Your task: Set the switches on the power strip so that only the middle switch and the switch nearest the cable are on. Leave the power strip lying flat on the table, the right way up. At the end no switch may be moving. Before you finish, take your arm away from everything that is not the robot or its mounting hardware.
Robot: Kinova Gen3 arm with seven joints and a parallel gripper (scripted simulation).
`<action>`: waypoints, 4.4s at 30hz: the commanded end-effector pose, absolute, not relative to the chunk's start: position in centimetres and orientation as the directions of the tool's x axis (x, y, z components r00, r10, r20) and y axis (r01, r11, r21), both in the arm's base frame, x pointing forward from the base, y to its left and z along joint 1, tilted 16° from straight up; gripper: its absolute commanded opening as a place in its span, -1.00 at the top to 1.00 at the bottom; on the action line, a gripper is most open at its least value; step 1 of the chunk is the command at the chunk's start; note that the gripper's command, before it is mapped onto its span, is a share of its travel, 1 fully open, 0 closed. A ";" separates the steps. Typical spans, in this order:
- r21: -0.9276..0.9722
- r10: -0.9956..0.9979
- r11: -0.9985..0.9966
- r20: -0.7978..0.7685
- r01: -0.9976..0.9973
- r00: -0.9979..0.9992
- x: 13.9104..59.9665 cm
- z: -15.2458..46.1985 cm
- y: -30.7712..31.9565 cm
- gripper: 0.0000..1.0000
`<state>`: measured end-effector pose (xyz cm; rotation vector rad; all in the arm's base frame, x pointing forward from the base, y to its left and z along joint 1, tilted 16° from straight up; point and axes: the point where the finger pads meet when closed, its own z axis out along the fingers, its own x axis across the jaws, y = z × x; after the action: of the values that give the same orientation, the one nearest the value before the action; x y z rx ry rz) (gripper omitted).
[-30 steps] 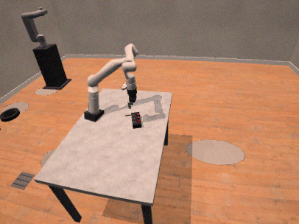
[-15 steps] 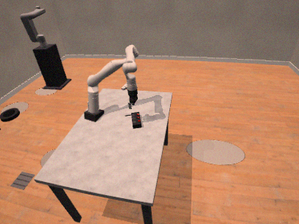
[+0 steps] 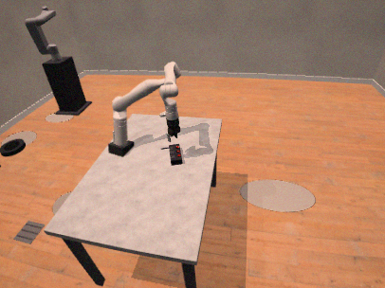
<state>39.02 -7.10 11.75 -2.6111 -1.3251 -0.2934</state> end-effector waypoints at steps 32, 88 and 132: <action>-0.225 0.285 -0.923 0.147 0.312 0.947 41.6 8.0 -6.7 -1.00; -0.225 0.284 -0.923 0.146 0.312 0.948 41.7 7.2 -6.5 1.00; -0.225 0.284 -0.923 0.146 0.311 0.948 42.1 3.8 -5.5 1.00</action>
<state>42.03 -5.51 3.75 -2.8549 -0.4440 -0.1606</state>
